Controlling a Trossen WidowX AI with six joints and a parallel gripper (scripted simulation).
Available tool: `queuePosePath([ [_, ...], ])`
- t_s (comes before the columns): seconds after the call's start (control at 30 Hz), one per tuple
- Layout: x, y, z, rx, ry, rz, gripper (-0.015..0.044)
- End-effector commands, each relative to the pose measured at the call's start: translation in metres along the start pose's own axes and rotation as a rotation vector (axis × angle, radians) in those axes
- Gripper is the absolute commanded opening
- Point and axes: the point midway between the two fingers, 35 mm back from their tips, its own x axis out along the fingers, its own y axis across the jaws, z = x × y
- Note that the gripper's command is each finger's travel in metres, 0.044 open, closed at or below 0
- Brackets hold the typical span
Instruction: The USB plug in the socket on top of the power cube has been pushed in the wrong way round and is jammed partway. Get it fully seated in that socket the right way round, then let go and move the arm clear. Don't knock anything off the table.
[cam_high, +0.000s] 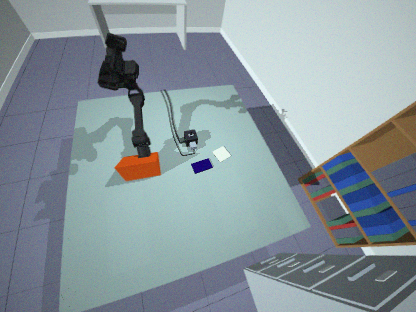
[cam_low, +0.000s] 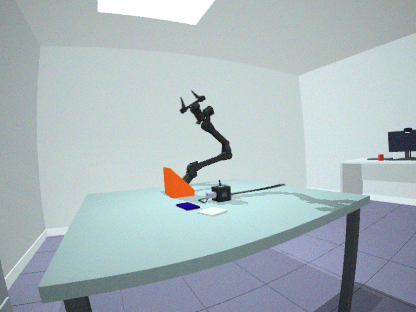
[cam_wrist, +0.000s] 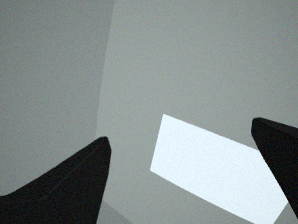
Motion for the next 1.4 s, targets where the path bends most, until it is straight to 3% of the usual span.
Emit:
queuePosePath([
  [0.0,0.001,0.001,0.003,0.0,-0.01,0.003,0.0426],
  [0.2,0.016,0.036,0.107,0.028,-0.363,0.158,0.044],
  [0.37,-0.004,0.067,0.212,0.041,-0.727,0.335,0.044],
  [0.53,-0.063,0.094,0.308,0.023,-1.112,0.554,0.044],
  [0.7,-0.156,0.111,0.376,-0.046,-1.501,0.823,0.044],
  [0.83,-0.243,0.115,0.402,-0.142,-1.792,1.08,0.044],
  [1.0,-0.344,0.108,0.4,-0.314,-2.059,1.438,0.044],
  [1.37,-0.361,0.102,0.397,-0.341,-2.085,1.49,0.044],
])
